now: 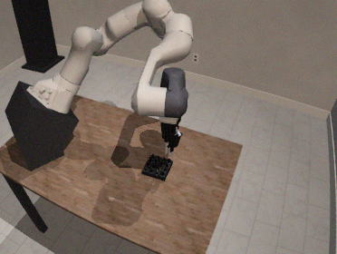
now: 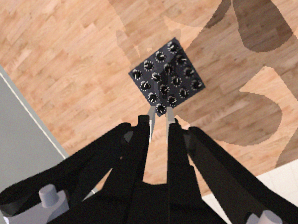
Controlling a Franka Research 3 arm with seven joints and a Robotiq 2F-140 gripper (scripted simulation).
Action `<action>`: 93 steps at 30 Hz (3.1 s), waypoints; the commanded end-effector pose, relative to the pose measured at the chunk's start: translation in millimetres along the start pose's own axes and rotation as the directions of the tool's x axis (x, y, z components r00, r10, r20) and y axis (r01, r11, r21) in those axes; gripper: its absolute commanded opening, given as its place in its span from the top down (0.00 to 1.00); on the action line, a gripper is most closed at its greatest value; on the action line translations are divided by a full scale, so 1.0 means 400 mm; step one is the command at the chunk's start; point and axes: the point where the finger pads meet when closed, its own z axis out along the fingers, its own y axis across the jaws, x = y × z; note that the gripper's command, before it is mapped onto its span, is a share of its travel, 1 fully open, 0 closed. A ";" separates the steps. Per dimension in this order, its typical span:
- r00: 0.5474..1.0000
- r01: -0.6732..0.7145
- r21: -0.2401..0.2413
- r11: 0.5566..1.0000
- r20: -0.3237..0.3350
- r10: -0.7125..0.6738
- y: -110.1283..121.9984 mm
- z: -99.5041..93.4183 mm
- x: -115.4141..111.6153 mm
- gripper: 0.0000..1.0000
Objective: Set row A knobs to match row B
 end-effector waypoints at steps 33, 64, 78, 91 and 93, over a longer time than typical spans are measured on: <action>0.818 0.576 0.014 0.818 0.002 -0.576 -0.003 -0.011 -0.002 0.88; 0.499 0.867 0.014 0.499 -0.005 -0.867 -0.003 -0.018 -0.004 0.88; 0.302 0.953 0.012 0.302 -0.007 -0.953 -0.002 -0.022 -0.005 0.88; 0.119 0.993 0.011 0.119 -0.010 -0.993 -0.002 -0.025 -0.006 0.88; 0.090 0.996 0.010 0.090 -0.010 -0.996 -0.002 -0.026 -0.006 0.88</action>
